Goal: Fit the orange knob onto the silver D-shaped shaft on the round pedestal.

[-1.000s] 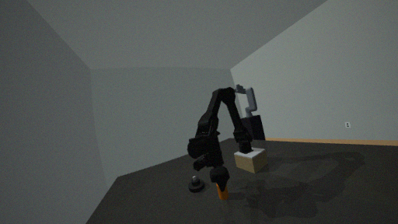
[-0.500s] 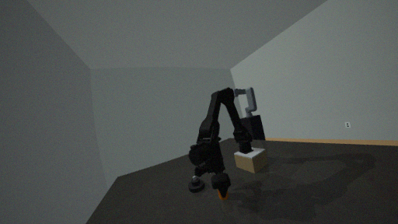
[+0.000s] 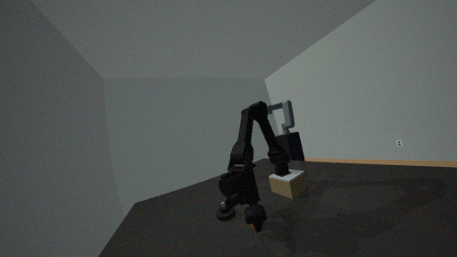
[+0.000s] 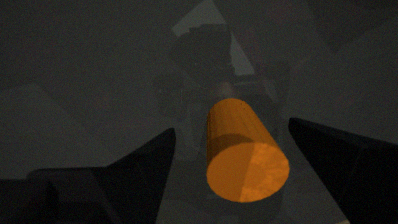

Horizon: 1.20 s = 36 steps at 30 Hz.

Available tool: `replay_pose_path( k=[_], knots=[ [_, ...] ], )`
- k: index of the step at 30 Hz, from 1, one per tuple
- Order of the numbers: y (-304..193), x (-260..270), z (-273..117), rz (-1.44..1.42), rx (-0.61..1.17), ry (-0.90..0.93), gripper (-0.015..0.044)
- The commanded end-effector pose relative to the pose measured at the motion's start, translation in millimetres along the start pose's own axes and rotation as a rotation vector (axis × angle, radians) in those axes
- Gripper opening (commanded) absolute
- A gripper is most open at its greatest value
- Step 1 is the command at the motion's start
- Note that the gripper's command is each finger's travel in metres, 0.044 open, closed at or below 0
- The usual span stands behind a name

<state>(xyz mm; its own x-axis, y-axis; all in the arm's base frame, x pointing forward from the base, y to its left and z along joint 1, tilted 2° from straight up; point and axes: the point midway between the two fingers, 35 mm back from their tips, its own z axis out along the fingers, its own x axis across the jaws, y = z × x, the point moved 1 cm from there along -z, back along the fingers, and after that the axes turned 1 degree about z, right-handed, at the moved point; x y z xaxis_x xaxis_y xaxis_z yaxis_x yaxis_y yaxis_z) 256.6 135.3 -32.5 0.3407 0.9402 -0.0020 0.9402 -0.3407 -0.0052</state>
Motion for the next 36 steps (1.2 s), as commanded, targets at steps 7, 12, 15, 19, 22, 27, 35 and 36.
replay_pose_path(
  k=[7,12,15,19,22,27,35,36],
  knots=[
    [-0.4,-1.5,4.9,0.003,-0.002,-0.004,0.0256],
    [-0.4,-1.5,4.9,0.003,-0.002,-0.004,0.0145],
    [-0.4,-1.5,4.9,0.003,-0.002,-0.004,0.0125],
    [-0.3,-1.2,3.7,0.003,-0.002,-0.004,0.0059],
    [1.7,2.8,-13.0,0.003,-0.002,-0.004,0.0000],
    [3.3,8.5,-51.0,0.003,-0.002,-0.003,0.0000],
    [-2.6,8.3,-115.4,0.003,-0.002,-0.003,0.0000],
    [-4.1,7.4,-123.5,0.003,-0.002,-0.003,0.0000]
  ],
)
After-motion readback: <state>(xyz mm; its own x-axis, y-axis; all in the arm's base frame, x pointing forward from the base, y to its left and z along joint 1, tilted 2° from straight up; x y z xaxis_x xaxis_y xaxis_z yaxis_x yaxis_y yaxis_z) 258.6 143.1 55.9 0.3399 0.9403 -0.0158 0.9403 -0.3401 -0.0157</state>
